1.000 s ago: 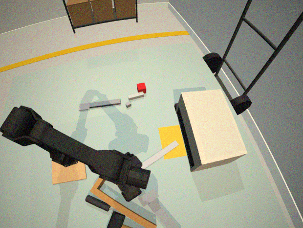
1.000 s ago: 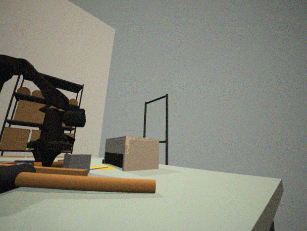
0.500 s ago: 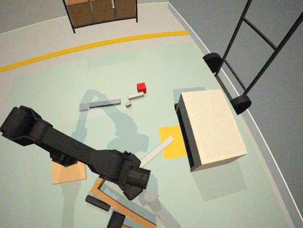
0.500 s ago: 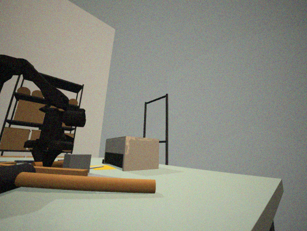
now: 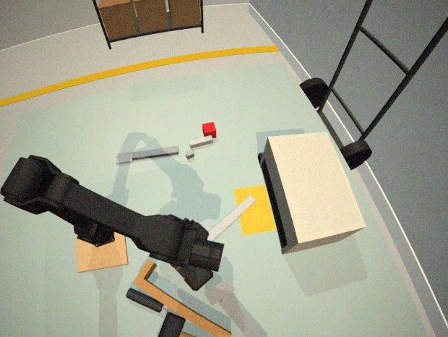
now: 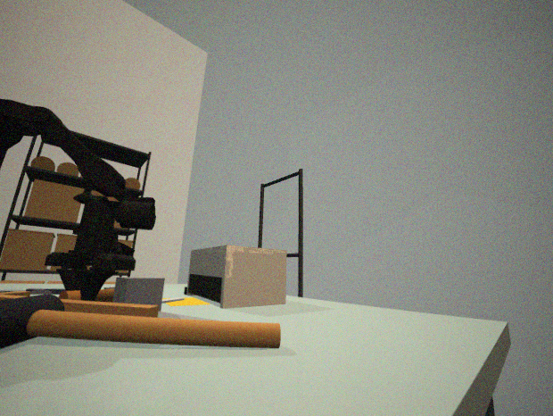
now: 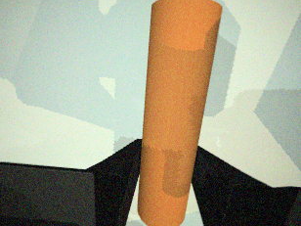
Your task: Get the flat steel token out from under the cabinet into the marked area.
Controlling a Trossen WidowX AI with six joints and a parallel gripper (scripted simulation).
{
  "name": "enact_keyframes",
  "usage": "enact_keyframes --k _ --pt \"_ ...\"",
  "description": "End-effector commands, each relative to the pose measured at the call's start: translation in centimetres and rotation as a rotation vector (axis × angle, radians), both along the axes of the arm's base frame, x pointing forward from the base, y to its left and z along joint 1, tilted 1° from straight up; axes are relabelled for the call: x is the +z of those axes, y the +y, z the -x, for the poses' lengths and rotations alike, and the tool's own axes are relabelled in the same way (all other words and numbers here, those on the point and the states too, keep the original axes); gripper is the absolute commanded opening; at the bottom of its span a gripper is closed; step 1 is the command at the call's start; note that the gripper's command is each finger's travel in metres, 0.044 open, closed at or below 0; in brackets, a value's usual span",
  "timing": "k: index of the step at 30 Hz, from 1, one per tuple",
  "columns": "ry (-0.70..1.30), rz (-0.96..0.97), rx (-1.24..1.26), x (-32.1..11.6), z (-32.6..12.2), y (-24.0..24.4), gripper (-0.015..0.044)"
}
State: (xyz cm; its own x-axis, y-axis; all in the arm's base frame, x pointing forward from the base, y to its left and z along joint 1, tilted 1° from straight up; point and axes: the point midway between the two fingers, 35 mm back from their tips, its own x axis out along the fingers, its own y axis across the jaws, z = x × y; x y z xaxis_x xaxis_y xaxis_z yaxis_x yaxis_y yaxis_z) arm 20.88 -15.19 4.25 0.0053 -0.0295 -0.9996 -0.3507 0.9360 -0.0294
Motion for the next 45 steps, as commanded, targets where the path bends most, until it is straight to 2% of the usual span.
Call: enact_keyframes --k 1,45 --pt "-0.005 -0.001 -0.001 0.1 -0.3 0.4 0.0000" --pt "-0.006 -0.004 0.013 0.0 -2.5 4.2 0.0000"
